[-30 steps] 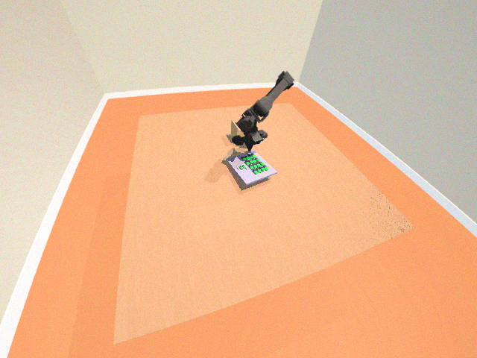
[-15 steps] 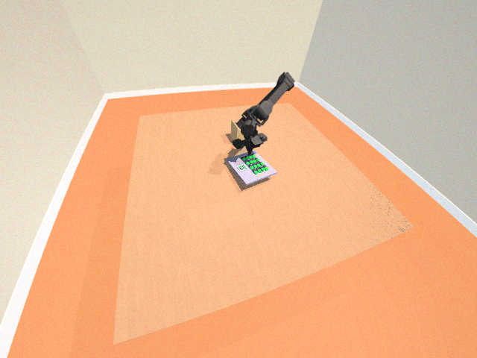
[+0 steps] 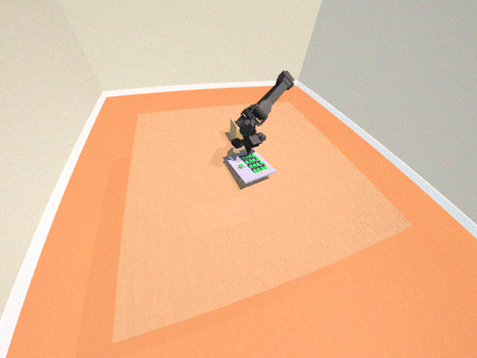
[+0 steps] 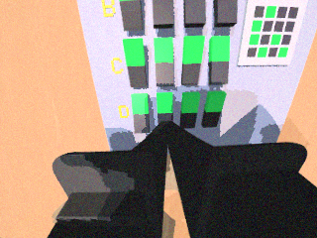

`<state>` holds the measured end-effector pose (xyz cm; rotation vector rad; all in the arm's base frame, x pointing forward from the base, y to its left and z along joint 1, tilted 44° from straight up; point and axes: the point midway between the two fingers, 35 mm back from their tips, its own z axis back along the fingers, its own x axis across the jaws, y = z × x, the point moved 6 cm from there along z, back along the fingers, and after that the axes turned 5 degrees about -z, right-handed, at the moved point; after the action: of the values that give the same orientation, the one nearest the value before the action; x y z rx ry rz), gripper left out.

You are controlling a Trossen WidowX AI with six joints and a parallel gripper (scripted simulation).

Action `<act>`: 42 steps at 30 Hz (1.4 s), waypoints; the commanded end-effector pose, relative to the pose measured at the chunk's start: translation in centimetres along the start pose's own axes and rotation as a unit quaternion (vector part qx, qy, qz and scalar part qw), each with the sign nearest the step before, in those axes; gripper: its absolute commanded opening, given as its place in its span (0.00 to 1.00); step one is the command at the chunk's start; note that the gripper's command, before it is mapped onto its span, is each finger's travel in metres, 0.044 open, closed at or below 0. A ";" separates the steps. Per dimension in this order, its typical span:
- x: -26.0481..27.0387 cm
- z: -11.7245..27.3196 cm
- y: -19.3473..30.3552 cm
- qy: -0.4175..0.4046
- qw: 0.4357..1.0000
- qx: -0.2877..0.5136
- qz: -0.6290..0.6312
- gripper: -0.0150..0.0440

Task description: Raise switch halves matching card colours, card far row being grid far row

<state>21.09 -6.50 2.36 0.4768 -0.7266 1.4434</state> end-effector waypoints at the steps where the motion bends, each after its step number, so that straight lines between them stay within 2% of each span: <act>1: 0.0 -0.1 0.0 -0.002 1.000 -0.001 -0.003 0.25; 42: 0.0 -0.5 0.0 -0.002 1.000 -0.001 -0.003 0.25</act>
<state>21.11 -6.26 2.11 0.4774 -0.7255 1.4424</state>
